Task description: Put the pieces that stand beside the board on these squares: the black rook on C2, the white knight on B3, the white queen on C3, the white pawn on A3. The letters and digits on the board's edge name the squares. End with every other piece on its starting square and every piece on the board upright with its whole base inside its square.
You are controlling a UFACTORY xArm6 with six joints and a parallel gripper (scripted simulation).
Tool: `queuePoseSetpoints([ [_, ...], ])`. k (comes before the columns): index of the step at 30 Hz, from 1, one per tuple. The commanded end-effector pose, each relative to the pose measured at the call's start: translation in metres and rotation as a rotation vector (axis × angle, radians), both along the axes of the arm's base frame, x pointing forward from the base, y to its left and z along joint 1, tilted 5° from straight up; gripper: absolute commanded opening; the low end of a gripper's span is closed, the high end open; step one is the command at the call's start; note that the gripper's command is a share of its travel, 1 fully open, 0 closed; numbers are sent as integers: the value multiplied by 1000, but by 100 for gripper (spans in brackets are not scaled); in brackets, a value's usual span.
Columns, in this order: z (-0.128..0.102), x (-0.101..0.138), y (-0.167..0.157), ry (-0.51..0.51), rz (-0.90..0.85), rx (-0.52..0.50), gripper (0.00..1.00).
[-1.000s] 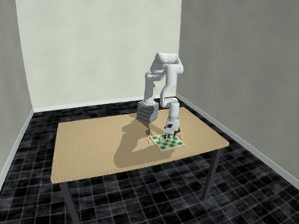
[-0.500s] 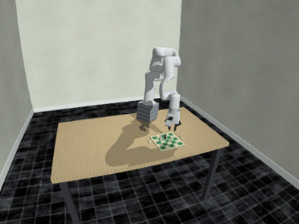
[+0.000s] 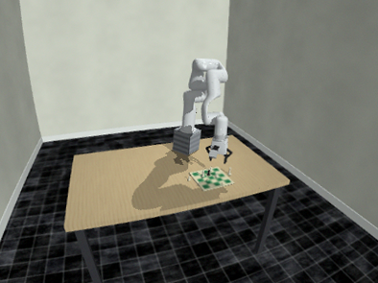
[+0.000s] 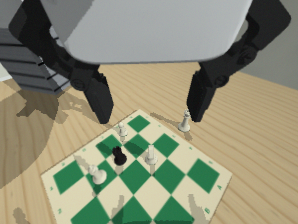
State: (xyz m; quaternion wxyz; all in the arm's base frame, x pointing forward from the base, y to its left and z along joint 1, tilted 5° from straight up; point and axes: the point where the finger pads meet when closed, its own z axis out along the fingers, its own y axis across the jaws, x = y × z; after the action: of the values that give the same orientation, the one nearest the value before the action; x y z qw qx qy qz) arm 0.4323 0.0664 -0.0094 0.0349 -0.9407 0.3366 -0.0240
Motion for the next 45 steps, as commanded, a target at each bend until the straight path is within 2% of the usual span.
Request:
queuePoseSetpoints([
  [1,1,2,0,-4,0,1,100],
  [14,1,2,0,-4,2,0,100],
  [19,2,2,4,-8,84,-5,100],
  [22,2,1,11,-15,215,-15,100],
  [27,3,1,28,-30,532,-39,100],
  [29,3,1,28,-30,532,-39,100],
  [31,4,0,37,-40,738,-53,100],
  [44,8,-8,91,-72,1448,-142,100],
  [45,8,-8,91,-72,1448,-142,100],
])
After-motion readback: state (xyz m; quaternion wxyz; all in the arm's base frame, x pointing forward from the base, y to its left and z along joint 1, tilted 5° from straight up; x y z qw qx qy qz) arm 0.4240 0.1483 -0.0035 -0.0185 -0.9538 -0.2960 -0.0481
